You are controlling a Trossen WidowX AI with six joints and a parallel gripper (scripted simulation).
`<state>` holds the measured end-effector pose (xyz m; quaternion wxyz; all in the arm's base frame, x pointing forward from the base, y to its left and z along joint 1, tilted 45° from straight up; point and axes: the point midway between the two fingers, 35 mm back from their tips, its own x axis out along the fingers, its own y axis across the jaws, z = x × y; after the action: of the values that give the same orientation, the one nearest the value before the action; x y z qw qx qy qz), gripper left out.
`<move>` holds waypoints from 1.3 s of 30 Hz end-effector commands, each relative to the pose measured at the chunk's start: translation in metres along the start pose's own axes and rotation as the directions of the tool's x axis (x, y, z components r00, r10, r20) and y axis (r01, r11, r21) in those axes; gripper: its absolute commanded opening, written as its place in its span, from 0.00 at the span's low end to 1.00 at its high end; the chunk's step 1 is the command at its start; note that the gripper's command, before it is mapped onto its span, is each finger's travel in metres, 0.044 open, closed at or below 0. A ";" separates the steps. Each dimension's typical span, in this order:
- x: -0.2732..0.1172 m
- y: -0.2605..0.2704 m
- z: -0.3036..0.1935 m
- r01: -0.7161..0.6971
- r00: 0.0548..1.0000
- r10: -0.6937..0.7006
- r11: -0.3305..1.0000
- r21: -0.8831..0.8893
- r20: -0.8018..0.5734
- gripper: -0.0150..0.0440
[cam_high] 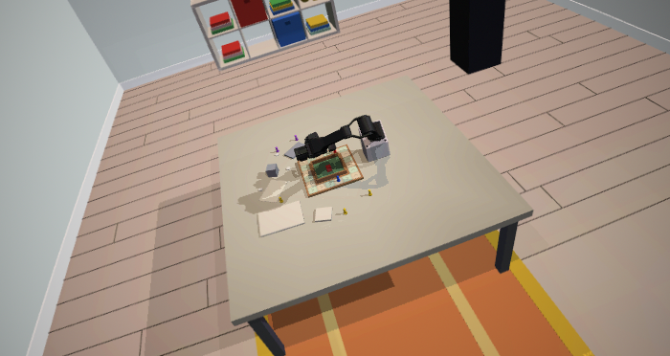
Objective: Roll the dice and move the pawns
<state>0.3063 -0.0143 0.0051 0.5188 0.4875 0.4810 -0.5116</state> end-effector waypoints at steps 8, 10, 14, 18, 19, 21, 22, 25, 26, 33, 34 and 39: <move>-0.003 0.001 0.002 -0.007 1.000 0.007 1.000 -0.002 0.007 0.25; -0.003 0.001 0.002 -0.007 1.000 0.007 1.000 -0.002 0.007 0.25; -0.003 0.001 0.002 -0.007 1.000 0.007 1.000 -0.002 0.007 0.25; -0.003 0.001 0.002 -0.007 1.000 0.007 1.000 -0.002 0.007 0.25; -0.003 0.001 0.002 -0.007 1.000 0.007 1.000 -0.002 0.007 0.25; -0.003 0.001 0.002 -0.007 1.000 0.007 1.000 -0.002 0.007 0.25; -0.003 0.001 0.002 -0.007 1.000 0.007 1.000 -0.002 0.007 0.25; -0.003 0.001 0.002 -0.007 1.000 0.007 1.000 -0.002 0.007 0.25; -0.003 0.001 0.002 -0.007 1.000 0.007 1.000 -0.002 0.007 0.25; -0.003 -0.006 0.002 -0.007 1.000 0.007 1.000 -0.002 0.007 0.25; -0.004 -0.013 0.002 -0.006 1.000 0.006 1.000 -0.002 0.007 0.25; -0.003 -0.065 0.001 -0.003 1.000 0.003 1.000 -0.002 0.007 0.25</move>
<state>0.2635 -0.0142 0.0065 0.5173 0.4855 0.4830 -0.5133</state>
